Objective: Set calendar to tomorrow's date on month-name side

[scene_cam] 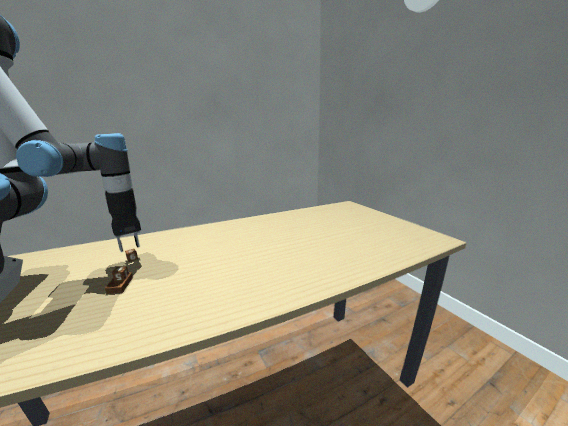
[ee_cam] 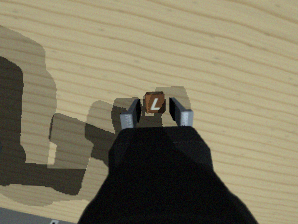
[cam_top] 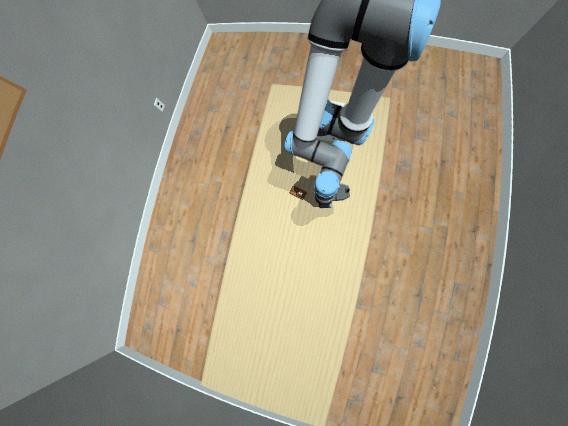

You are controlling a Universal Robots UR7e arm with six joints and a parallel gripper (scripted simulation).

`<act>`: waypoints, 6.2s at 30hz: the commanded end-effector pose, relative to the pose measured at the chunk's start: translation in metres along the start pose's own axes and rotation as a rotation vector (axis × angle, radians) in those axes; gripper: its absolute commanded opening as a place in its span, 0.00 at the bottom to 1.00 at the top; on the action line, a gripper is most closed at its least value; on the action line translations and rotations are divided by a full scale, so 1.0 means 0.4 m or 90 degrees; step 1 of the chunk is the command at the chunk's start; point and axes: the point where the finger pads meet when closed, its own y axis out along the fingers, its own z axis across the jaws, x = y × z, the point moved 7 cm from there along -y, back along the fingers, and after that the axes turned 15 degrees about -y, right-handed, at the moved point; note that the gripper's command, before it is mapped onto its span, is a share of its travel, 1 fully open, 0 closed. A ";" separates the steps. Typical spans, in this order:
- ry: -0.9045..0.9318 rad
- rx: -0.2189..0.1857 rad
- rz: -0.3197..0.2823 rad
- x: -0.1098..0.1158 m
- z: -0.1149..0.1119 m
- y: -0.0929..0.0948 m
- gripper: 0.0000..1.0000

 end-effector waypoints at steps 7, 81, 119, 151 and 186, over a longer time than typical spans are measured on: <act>0.000 0.001 0.000 0.000 0.001 0.008 0.87; 0.000 0.001 0.000 0.000 0.001 0.069 0.57; 0.000 0.001 0.000 0.000 0.001 0.017 0.57; 0.000 0.001 0.000 0.000 0.000 -0.179 0.57; 0.027 0.001 0.000 0.002 0.003 -0.181 0.57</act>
